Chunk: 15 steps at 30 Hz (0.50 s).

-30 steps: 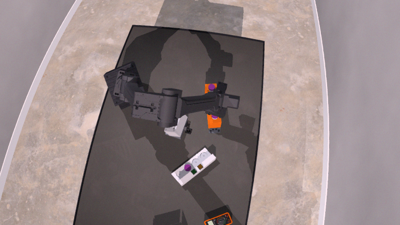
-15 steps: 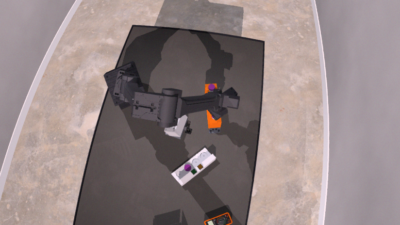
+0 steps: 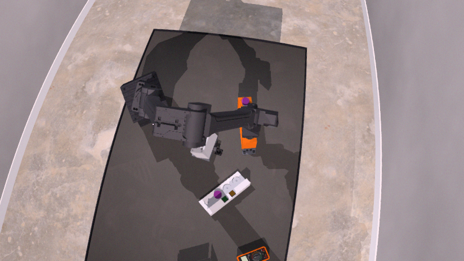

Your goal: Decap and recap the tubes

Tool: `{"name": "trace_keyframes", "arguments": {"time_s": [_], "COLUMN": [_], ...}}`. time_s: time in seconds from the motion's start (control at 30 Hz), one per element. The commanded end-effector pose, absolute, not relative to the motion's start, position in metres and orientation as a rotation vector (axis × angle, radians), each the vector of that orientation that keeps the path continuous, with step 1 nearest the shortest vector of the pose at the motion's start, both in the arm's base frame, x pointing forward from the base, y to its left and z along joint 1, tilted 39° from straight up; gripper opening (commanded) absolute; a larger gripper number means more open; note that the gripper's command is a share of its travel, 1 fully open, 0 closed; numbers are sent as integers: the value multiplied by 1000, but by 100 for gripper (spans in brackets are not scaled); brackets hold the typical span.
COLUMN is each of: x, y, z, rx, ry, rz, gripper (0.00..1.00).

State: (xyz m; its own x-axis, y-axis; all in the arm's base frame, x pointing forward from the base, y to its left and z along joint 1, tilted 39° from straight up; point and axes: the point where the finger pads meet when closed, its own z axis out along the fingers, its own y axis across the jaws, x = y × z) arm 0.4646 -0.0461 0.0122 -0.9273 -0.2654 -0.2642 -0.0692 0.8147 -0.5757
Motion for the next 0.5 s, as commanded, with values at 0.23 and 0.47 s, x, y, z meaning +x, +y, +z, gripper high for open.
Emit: {"name": "trace_keyframes", "arguments": {"time_s": [0.23,0.47], "x": [461,460], "y": [-51,-53], "z": [4,4], "rx": [470,861], "ry": [2558,2404], "rz": [-663,-545], "gripper": [49,49]}}
